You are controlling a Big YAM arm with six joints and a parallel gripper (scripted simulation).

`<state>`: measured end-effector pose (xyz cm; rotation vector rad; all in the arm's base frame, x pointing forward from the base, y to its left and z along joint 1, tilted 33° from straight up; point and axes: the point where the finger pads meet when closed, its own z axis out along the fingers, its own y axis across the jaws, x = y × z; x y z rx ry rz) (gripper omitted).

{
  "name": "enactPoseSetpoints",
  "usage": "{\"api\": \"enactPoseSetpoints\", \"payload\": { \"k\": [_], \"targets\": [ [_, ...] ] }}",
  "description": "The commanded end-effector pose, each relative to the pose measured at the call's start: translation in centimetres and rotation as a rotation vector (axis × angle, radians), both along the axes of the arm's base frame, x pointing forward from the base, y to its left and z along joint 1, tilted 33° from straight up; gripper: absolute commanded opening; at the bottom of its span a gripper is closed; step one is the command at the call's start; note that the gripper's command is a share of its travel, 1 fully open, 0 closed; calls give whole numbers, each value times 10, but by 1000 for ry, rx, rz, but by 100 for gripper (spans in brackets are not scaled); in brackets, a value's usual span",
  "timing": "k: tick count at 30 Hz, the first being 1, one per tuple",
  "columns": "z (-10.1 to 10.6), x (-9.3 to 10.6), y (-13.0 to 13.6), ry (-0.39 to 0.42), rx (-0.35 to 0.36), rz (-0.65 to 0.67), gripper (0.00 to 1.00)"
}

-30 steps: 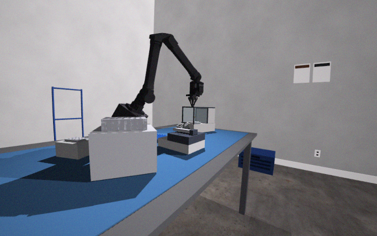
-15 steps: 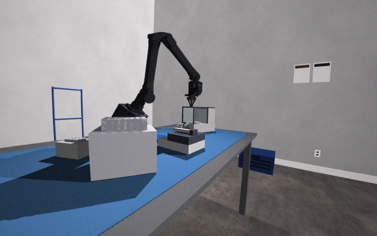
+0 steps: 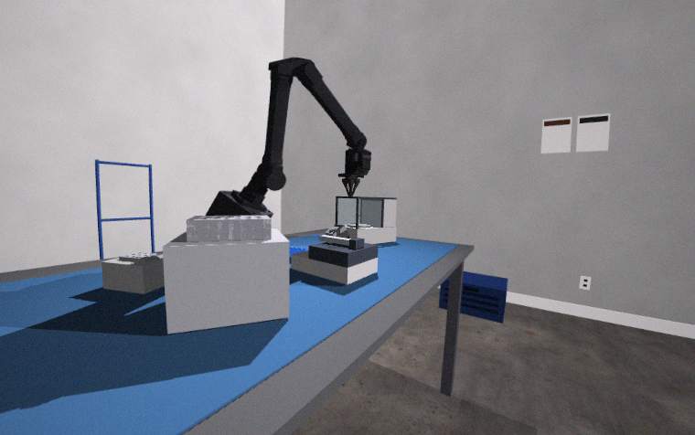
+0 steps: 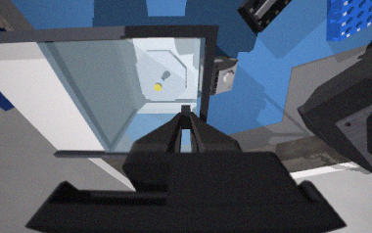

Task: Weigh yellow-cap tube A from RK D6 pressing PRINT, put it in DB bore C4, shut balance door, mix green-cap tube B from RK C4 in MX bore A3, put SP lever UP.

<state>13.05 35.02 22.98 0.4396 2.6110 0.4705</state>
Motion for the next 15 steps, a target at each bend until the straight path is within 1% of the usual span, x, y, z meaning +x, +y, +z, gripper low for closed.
{"api": "enactPoseSetpoints", "payload": {
  "k": [1,7,8,9,15],
  "targets": [
    [7,-4,0,-6,37,-1,6],
    [5,-5,-4,-6,36,-1,6],
    [4,-5,-8,-3,21,-2,6],
    [10,-1,0,-7,32,0,6],
    [10,-1,0,-7,32,0,6]
  ]
}}
